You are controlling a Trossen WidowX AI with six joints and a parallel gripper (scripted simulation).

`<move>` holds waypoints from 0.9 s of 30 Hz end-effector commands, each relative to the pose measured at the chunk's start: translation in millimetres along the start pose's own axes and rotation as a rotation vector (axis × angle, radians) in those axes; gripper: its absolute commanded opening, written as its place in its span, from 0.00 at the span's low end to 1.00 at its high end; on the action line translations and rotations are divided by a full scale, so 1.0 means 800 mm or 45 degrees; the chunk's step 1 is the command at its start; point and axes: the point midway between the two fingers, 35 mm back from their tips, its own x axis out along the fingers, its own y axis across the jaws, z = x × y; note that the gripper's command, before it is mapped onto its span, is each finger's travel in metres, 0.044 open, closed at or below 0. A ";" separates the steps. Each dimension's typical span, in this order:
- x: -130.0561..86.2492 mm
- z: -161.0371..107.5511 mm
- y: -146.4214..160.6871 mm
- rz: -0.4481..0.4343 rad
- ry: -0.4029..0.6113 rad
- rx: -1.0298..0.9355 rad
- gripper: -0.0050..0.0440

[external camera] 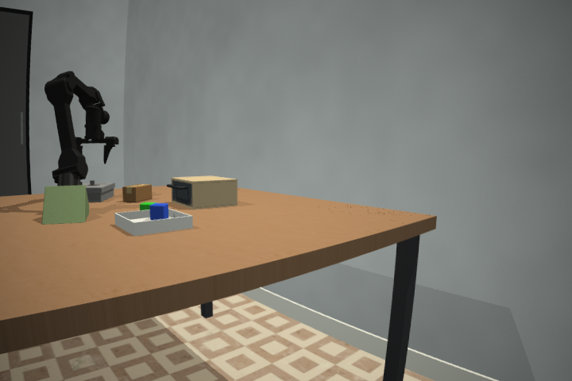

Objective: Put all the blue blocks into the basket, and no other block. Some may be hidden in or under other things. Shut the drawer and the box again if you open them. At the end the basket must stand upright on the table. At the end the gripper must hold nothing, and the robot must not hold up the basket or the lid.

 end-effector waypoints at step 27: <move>0.081 0.003 0.009 -0.004 -0.018 -0.007 1.00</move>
